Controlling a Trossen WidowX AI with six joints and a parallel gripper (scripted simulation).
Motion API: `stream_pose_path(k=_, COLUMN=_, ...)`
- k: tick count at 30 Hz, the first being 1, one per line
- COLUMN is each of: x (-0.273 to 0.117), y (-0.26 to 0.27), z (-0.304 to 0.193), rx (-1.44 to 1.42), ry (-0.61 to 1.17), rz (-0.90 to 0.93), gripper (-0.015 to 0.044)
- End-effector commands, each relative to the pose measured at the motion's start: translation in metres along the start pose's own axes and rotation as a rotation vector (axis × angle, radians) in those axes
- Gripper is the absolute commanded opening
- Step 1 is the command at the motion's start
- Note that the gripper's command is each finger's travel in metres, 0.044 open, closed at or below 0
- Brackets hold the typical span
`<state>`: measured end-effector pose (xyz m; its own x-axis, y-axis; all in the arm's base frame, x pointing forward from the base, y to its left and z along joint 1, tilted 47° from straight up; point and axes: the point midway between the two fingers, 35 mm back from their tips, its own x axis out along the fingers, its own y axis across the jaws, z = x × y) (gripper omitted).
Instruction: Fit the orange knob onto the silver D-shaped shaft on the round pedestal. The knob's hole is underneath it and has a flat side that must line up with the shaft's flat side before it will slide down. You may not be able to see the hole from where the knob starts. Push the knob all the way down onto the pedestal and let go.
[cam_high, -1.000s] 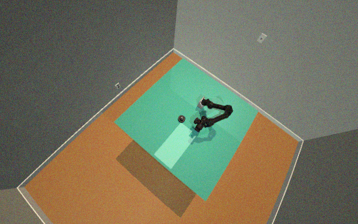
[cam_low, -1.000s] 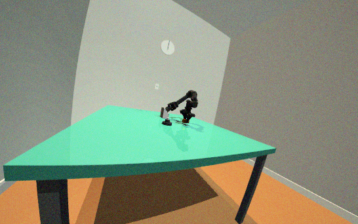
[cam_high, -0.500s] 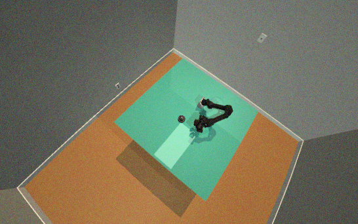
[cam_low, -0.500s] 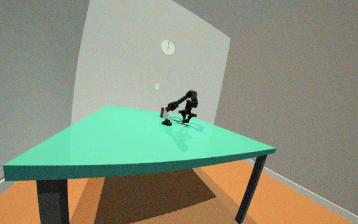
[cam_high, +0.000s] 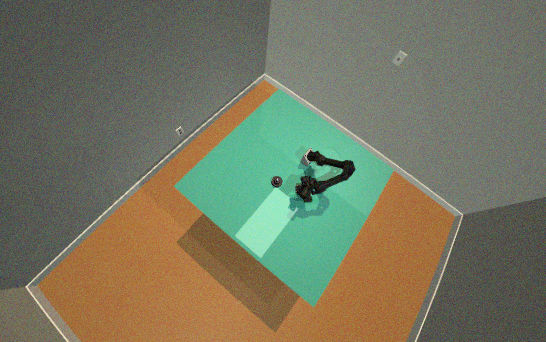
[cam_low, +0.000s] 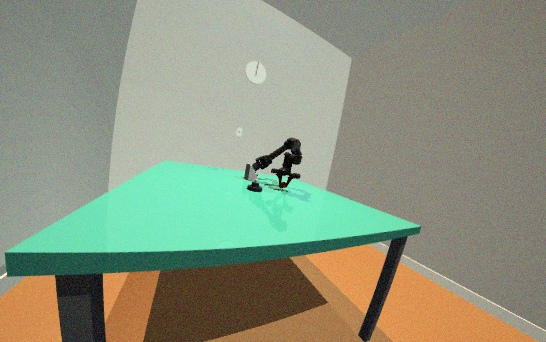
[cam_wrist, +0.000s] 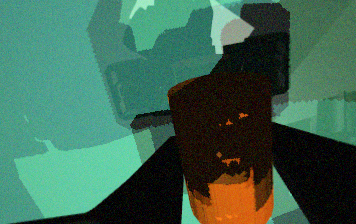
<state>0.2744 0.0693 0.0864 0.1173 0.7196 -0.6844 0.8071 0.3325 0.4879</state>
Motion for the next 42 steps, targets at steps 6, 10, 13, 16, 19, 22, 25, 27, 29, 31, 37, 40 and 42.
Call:
stream_pose_path(k=6, x=-0.0004, y=0.0006, z=-0.0004, rx=-0.298, ry=0.001, rz=0.003, gripper=0.0179)
stream_pose_path(k=10, x=-0.0004, y=0.0006, z=-0.0004, rx=-0.414, ry=0.001, rz=0.003, gripper=0.0179)
stream_pose_path(k=13, x=-0.0004, y=0.0006, z=-0.0004, rx=-0.420, ry=0.001, rz=0.003, gripper=0.0179)
stream_pose_path(k=16, x=-0.0004, y=0.0006, z=-0.0004, rx=-0.426, ry=0.001, rz=0.003, gripper=0.0179)
stream_pose_path(k=19, x=-0.0004, y=0.0006, z=-0.0004, rx=-0.507, ry=0.001, rz=0.003, gripper=0.0179)
stream_pose_path(k=22, x=-0.0004, y=0.0006, z=-0.0004, rx=-0.612, ry=0.001, rz=0.003, gripper=0.0179)
stream_pose_path(k=25, x=-0.0004, y=0.0006, z=-0.0004, rx=-0.717, ry=0.001, rz=0.003, gripper=0.0179)
stream_pose_path(k=27, x=-0.0004, y=0.0006, z=-0.0004, rx=-0.787, ry=0.001, rz=0.003, gripper=0.0179)
stream_pose_path(k=29, x=-0.0004, y=0.0006, z=-0.0004, rx=-0.857, ry=0.000, rz=0.003, gripper=0.0179)
stream_pose_path(k=31, x=-0.0004, y=0.0006, z=-0.0004, rx=-0.921, ry=0.000, rz=0.003, gripper=0.0179)
stream_pose_path(k=37, x=-0.0004, y=0.0006, z=-0.0004, rx=-0.944, ry=0.000, rz=0.003, gripper=0.0179)
stream_pose_path(k=40, x=-0.0004, y=0.0006, z=-0.0004, rx=-0.996, ry=0.000, rz=0.003, gripper=0.0179)
stream_pose_path(k=42, x=-0.0004, y=0.0006, z=-0.0004, rx=-1.066, ry=0.000, rz=0.003, gripper=0.0179)
